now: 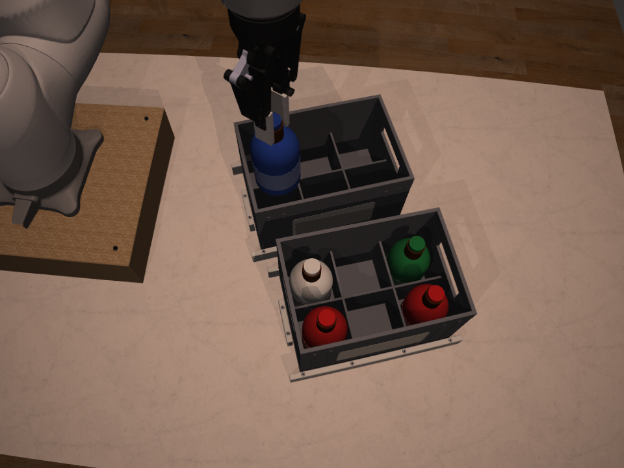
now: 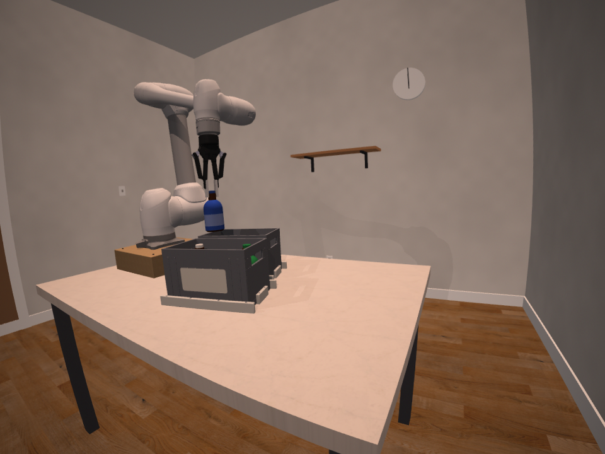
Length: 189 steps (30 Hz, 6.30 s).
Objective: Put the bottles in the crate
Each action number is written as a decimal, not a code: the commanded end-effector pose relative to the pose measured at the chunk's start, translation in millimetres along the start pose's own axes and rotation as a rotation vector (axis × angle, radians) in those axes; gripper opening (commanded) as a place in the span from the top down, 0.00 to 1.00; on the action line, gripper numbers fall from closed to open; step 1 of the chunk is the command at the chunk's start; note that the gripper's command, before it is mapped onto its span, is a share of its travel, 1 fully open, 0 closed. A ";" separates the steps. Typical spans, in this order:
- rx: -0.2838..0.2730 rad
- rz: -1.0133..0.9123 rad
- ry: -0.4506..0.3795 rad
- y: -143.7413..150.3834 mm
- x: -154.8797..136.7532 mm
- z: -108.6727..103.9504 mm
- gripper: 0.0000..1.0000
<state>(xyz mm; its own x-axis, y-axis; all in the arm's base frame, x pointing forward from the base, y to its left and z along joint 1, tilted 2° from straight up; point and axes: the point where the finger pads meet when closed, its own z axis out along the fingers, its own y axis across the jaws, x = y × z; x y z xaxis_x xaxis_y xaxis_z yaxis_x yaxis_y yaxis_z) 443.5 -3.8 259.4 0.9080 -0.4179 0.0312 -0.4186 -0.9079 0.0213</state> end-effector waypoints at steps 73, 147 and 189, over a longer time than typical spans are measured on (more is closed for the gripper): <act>0.000 0.000 0.000 1.3 1.2 31.9 1.00; 0.000 0.000 0.000 1.3 1.2 97.9 1.00; 0.000 0.000 0.000 1.3 1.2 133.9 1.00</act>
<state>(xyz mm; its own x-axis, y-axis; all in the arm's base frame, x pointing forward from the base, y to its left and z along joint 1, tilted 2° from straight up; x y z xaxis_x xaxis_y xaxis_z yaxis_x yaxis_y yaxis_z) 446.7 -9.8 126.5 0.9080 -0.4179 0.0313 -0.4186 -0.9079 0.0213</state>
